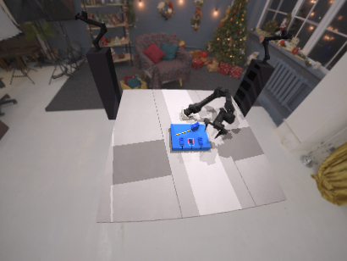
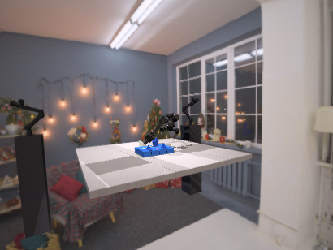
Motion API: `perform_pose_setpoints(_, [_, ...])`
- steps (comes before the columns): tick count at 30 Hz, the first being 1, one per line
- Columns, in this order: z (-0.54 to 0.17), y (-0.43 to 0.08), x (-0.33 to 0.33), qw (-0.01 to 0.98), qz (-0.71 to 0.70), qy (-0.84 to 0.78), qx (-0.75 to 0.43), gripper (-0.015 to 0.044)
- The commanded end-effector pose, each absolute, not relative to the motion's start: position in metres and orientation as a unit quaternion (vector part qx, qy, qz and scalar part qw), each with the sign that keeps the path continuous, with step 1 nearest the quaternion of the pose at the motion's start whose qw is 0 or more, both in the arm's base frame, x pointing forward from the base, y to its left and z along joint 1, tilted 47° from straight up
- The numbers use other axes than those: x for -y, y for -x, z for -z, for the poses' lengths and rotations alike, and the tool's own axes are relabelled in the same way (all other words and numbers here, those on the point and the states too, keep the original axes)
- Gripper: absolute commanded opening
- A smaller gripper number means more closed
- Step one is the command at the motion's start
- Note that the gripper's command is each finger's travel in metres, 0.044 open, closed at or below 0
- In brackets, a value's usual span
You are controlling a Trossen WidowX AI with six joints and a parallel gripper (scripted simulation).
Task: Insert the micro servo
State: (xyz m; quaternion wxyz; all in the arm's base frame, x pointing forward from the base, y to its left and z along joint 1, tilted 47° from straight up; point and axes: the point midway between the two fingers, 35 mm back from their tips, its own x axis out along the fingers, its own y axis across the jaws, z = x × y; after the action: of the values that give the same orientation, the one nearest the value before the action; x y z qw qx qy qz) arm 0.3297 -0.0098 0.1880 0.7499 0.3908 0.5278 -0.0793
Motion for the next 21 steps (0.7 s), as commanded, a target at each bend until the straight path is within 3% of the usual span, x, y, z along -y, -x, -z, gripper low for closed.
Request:
perform_pose_setpoints(1, [-0.161, -0.311, 0.029, 0.699, 0.104, -0.413, -0.575, 0.0440])
perform_pose_setpoints(21, [-0.117, -0.218, 0.075, 0.444, 0.141, -0.571, -0.676, 0.0440])
